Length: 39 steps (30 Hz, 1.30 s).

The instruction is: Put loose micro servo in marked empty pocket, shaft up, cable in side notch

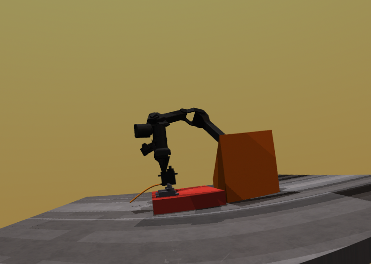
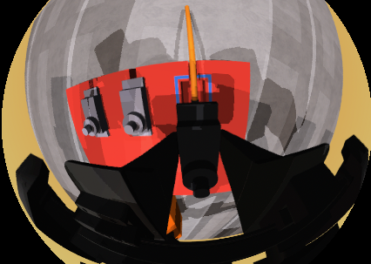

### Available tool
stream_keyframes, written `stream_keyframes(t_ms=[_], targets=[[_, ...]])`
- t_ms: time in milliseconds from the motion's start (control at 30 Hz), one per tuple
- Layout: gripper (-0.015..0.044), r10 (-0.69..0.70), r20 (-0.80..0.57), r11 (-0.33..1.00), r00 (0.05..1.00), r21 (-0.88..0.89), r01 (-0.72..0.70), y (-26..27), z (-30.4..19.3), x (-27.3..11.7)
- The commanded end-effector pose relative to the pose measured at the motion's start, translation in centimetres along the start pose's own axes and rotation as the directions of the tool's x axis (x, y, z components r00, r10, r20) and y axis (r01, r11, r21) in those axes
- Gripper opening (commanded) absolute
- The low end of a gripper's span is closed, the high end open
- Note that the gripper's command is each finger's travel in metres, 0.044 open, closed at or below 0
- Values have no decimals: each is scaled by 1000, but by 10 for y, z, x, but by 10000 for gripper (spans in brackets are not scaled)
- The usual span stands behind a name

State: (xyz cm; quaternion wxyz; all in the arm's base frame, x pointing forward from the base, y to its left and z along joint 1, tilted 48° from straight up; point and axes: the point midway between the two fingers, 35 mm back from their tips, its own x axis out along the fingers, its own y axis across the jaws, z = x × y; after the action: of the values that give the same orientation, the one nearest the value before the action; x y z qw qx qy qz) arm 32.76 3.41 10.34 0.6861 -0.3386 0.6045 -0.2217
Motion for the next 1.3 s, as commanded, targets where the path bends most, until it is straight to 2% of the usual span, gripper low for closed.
stream_keyframes(t_ms=[0,1267], targets=[[0,-2,9,1000,1000,-5,2,0,15,-3],[0,-3,9,1000,1000,-5,3,-1,21,27]])
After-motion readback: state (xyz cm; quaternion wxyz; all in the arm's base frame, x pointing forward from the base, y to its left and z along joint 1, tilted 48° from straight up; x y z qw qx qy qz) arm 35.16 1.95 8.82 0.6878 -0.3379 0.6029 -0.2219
